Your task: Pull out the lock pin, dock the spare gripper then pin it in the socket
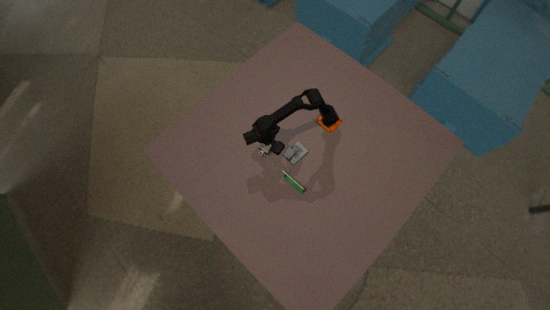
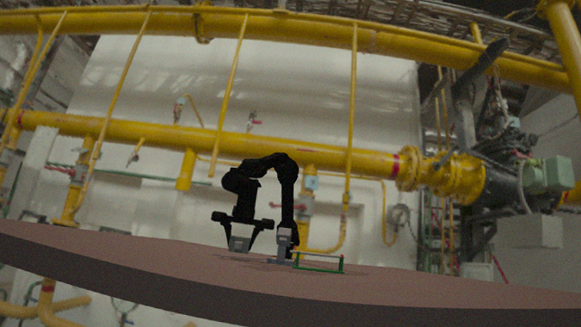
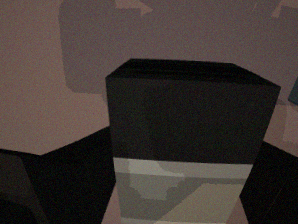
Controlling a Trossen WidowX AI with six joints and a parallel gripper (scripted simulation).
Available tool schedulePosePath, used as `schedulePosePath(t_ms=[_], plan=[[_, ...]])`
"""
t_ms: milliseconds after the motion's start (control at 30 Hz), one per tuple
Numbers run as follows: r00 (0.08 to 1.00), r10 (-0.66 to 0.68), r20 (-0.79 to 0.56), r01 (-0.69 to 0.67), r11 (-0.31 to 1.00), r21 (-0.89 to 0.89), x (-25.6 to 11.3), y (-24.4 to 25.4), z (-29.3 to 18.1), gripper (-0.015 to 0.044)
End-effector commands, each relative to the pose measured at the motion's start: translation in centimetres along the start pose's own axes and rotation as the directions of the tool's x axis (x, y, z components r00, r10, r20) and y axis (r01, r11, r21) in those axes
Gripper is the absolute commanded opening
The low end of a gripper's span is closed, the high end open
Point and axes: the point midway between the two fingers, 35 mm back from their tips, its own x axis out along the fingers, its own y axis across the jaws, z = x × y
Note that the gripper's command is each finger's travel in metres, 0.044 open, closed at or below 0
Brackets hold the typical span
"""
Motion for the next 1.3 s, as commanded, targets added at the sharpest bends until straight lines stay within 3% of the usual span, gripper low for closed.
schedulePosePath(t_ms=[0, 433, 1000, 1267], plan=[[1.000, 0.000, 0.002, 0.000, 1.000, 0.005, 0.8, 0.0, 0.1, 0.0000], [1.000, 0.000, 0.002, 0.000, 1.000, 0.005, 2.3, 0.1, 0.0, 0.0000], [1.000, 0.000, 0.001, 0.000, 1.000, 0.000, 1.9, 0.0, 0.0, 0.0440], [1.000, -0.008, 0.014, 0.008, 1.000, 0.002, 0.5, -0.1, 0.2, 0.0440]])
